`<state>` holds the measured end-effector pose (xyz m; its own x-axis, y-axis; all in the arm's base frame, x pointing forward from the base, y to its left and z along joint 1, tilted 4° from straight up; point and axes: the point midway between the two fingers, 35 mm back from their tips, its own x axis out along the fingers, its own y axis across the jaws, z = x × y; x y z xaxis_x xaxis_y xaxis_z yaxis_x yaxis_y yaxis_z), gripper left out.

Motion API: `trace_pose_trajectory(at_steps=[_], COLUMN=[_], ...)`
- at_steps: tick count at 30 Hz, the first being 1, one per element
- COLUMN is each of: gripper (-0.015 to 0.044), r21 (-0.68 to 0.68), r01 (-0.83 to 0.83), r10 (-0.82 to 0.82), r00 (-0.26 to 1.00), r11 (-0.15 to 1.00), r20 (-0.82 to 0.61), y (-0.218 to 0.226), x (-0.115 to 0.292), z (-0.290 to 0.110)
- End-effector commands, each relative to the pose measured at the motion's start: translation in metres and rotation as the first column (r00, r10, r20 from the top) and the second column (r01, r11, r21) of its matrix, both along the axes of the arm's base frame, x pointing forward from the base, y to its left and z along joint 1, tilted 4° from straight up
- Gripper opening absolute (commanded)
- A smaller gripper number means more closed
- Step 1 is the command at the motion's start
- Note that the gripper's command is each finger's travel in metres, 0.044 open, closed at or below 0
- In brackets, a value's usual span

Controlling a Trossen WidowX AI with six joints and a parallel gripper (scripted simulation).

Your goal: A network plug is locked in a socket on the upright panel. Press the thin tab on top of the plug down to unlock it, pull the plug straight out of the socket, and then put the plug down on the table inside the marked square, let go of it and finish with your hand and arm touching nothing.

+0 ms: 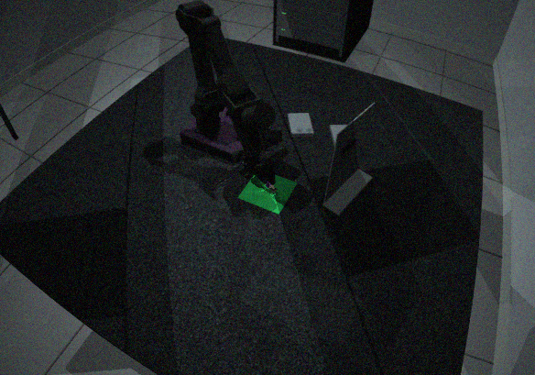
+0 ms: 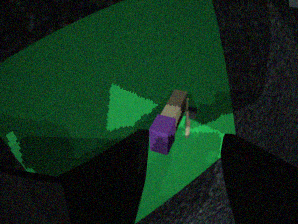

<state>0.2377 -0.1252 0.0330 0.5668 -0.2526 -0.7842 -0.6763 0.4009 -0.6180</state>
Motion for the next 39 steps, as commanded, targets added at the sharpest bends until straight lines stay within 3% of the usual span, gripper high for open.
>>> trace_pose_trajectory(at_steps=[1, 39], gripper=[0.0156, 0.0156], r21=[-0.001, 0.0], r01=[-0.008, -0.004], r10=[0.008, 0.004], r00=[1.0, 1.0], r11=[1.0, 1.0], r20=[0.003, 0.0], y=[0.001, 0.0], x=[-0.002, -0.01], z=[0.003, 0.043])
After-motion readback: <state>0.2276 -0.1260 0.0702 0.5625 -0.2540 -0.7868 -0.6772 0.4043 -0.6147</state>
